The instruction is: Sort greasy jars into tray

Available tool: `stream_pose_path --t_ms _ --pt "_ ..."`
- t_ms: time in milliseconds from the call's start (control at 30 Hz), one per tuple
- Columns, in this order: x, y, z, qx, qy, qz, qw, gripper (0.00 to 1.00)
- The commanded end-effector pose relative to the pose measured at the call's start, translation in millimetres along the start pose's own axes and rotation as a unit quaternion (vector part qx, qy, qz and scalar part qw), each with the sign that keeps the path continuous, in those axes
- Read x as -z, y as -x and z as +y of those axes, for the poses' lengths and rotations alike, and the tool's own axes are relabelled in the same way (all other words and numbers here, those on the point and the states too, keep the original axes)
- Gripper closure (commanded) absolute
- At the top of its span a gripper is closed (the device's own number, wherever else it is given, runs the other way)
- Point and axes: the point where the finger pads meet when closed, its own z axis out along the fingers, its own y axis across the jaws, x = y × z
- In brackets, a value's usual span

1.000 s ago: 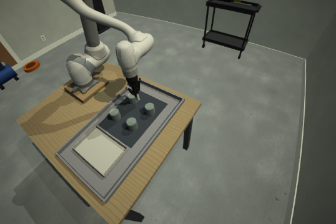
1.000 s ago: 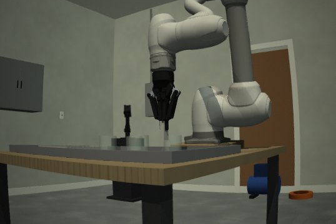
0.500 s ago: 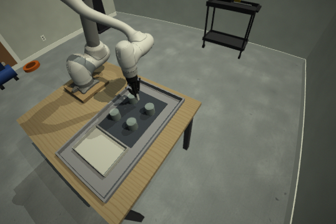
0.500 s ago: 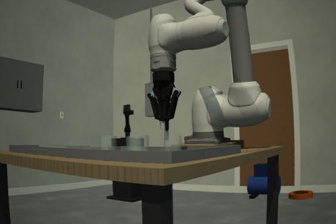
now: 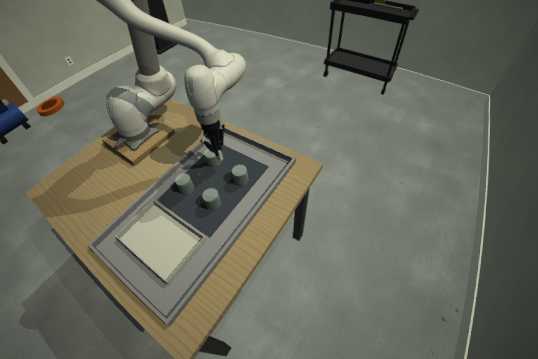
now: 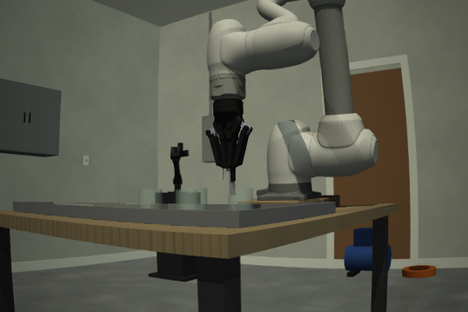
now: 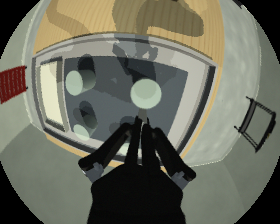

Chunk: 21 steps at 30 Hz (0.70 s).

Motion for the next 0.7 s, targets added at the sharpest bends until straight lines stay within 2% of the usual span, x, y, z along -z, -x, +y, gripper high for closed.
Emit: stream_pose_path --t_ms 0,667 --pt "0.1 -0.3 0.0 0.000 0.000 0.000 1.000 1.00" --pt "0.1 -2.7 0.0 0.000 0.000 0.000 1.000 1.00"
